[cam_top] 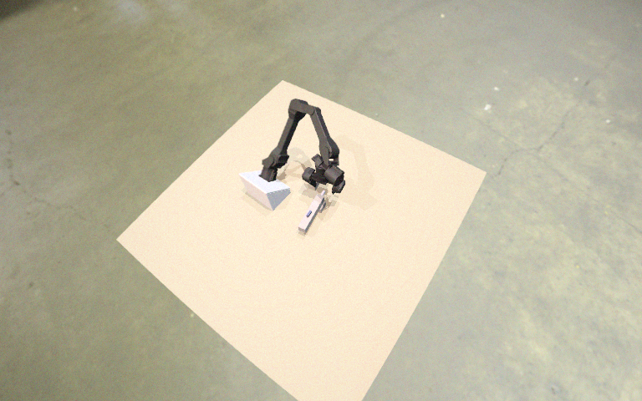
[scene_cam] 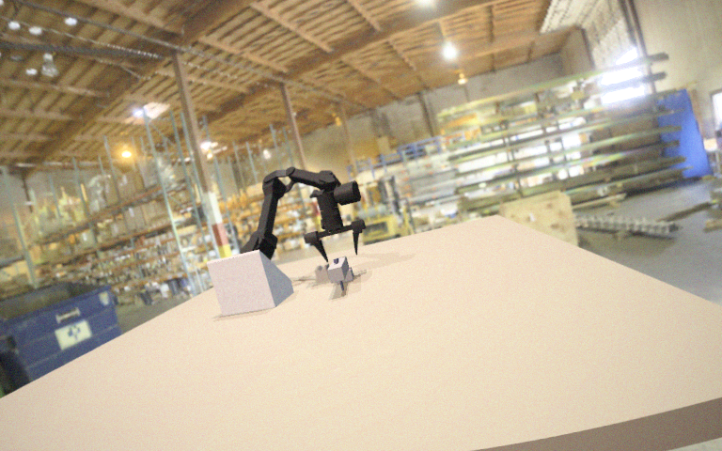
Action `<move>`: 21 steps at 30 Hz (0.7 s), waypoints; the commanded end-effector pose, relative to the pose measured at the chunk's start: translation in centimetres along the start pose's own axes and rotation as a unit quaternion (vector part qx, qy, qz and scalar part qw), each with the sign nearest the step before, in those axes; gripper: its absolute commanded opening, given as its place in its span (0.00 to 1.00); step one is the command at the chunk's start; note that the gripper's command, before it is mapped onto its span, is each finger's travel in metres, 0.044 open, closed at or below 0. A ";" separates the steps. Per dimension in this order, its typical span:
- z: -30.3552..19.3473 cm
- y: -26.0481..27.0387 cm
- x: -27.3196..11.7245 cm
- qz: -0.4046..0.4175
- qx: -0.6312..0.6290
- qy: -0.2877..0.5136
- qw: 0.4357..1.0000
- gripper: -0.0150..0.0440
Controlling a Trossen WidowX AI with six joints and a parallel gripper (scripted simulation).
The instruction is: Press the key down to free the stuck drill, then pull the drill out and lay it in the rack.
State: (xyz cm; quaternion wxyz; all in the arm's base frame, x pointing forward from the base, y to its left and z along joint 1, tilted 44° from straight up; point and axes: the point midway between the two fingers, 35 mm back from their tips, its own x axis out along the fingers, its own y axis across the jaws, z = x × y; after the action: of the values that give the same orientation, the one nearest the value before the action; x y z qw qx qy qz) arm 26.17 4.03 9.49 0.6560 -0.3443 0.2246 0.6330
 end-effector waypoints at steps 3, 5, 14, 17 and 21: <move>-0.3 0.0 1.0 0.000 0.003 -0.003 1.000 1.00; -0.4 0.0 1.3 0.000 0.003 -0.003 1.000 1.00; -0.7 0.0 2.8 0.000 0.003 -0.003 1.000 1.00; -0.8 0.0 3.2 0.000 0.003 -0.003 1.000 1.00; -1.0 0.1 3.9 0.000 0.003 -0.004 1.000 1.00</move>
State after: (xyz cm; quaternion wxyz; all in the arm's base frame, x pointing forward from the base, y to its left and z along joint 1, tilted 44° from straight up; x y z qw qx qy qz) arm 26.60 5.61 6.57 0.6564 -0.3451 0.2233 0.6326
